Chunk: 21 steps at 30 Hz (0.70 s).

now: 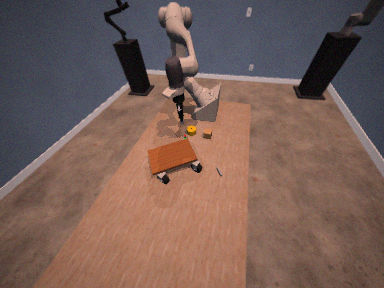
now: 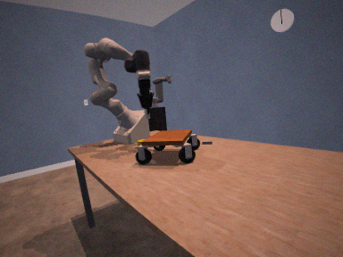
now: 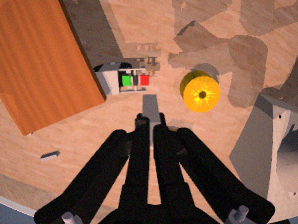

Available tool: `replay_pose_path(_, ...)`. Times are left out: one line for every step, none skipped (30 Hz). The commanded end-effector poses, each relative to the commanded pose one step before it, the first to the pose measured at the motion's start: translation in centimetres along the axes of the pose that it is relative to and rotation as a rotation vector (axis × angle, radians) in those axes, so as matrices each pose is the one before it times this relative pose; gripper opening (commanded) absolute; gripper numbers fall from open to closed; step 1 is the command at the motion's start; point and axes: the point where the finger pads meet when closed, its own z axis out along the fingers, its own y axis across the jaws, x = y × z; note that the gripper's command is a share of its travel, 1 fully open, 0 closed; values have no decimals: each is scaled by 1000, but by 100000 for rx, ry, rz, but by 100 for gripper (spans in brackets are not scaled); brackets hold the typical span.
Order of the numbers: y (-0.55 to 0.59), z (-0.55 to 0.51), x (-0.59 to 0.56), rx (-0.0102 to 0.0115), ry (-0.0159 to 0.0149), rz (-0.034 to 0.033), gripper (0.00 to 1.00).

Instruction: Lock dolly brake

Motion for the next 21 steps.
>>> replay_pose_path(-192,17,-162,858,369,499,0)
replay_pose_path(0,0,0,0,0,0,0)
replay_pose_path(0,0,0,0,0,0,0)
replay_pose_path(0,0,0,0,0,0,0)
replay_pose_path(-54,84,-316,541,909,-872,0)
replay_pose_path(-34,54,-200,346,584,-556,0)
replay_pose_path(-18,29,-107,187,316,-301,0)
replay_pose_path(-7,11,-41,72,123,-116,0)
replay_pose_path(-1,2,-6,11,18,-17,0)
replay_pose_path(0,0,0,0,0,0,0)
replay_pose_path(0,0,0,0,0,0,0)
replay_pose_path(0,0,0,0,0,0,0)
replay_pose_path(0,0,0,0,0,0,0)
replay_pose_path(0,0,0,0,0,0,0)
replay_pose_path(2,1,1,-9,0,-90,0)
replay_pose_path(14,5,4,-57,2,-595,0)
replay_pose_path(36,13,9,-144,5,-1516,0)
replay_pose_path(65,24,16,-259,4,-2761,0)
replay_pose_path(98,38,22,-389,-4,-4244,0)
replay_pose_path(0,0,0,0,0,0,0)
replay_pose_path(0,0,0,0,0,0,0)
